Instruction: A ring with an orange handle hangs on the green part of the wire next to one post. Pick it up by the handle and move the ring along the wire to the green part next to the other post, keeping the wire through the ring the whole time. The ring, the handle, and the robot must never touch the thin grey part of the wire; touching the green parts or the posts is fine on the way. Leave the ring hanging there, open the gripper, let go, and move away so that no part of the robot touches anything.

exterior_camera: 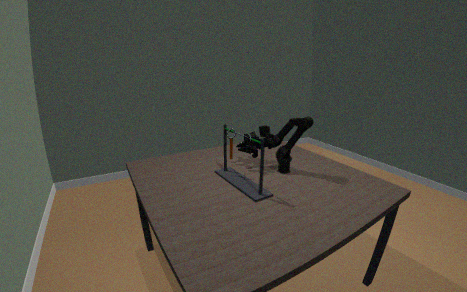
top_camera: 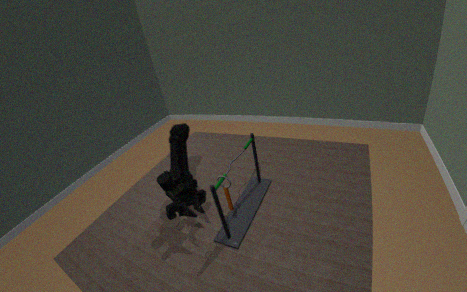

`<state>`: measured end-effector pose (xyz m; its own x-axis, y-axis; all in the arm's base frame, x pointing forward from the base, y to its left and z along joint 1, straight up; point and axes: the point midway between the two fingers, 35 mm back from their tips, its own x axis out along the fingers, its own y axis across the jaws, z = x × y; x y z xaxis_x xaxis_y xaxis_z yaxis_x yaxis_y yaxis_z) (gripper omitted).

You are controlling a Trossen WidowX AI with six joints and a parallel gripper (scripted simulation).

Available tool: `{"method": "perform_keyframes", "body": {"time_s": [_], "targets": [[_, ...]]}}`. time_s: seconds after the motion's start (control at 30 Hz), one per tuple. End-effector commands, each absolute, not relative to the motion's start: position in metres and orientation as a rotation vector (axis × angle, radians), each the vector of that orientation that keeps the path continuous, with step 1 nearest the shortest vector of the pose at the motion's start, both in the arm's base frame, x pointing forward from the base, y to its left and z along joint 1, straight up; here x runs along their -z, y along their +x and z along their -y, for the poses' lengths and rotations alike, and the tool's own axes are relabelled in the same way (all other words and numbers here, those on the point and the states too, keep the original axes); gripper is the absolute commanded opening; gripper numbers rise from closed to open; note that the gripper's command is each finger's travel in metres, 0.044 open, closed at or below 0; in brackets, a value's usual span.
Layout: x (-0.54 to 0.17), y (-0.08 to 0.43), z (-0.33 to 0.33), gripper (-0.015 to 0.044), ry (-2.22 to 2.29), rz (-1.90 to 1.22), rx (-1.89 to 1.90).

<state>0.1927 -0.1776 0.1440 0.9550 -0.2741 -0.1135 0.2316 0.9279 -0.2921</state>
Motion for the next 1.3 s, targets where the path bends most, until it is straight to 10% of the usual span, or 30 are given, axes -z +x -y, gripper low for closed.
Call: {"method": "perform_keyframes", "body": {"time_s": [0.0, 1.27], "targets": [[-0.109, 0.2, 0.132, 0.016, -0.078, -0.167, 0.053], [-0.143, 0.246, 0.105, 0.016, -0.011, -0.165, -0.012]]}}
